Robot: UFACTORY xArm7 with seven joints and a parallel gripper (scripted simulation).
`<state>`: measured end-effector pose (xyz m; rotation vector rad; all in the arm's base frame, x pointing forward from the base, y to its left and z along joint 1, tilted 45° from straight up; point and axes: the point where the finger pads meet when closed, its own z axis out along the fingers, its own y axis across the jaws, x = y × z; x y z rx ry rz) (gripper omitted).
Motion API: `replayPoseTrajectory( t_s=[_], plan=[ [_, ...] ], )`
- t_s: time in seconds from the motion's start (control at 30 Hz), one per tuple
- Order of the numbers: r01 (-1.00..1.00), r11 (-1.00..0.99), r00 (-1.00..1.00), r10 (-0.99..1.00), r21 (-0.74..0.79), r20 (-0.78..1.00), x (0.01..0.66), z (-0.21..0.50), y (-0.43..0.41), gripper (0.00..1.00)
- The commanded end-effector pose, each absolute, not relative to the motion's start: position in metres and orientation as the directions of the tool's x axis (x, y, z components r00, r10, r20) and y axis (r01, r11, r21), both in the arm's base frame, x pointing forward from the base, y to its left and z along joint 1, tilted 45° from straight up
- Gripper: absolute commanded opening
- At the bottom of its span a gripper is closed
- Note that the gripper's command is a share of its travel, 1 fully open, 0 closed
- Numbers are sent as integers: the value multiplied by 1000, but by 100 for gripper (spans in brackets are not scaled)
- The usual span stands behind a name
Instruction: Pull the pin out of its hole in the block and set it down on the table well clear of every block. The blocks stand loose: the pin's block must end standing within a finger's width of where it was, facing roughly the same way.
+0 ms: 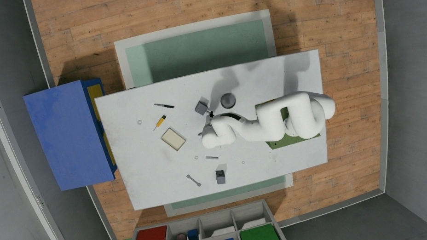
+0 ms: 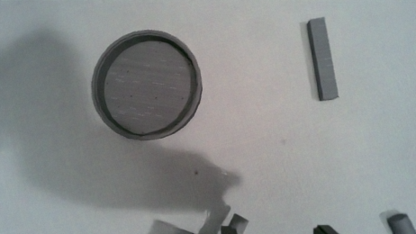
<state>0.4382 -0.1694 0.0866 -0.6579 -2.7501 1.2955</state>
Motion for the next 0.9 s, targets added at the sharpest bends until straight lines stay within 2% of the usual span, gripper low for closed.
replayPoseTrajectory(
  t_s=[0.0, 0.43, 0.87],
  plan=[
    [481, 534, -862, 432, -695, -264, 439, 95, -169, 43],
    [678, 464, -728, 528, -569, -437, 438, 110, -173, 43],
    [739, 437, -670, 557, -513, -491, 439, 115, -174, 43]
  ],
)
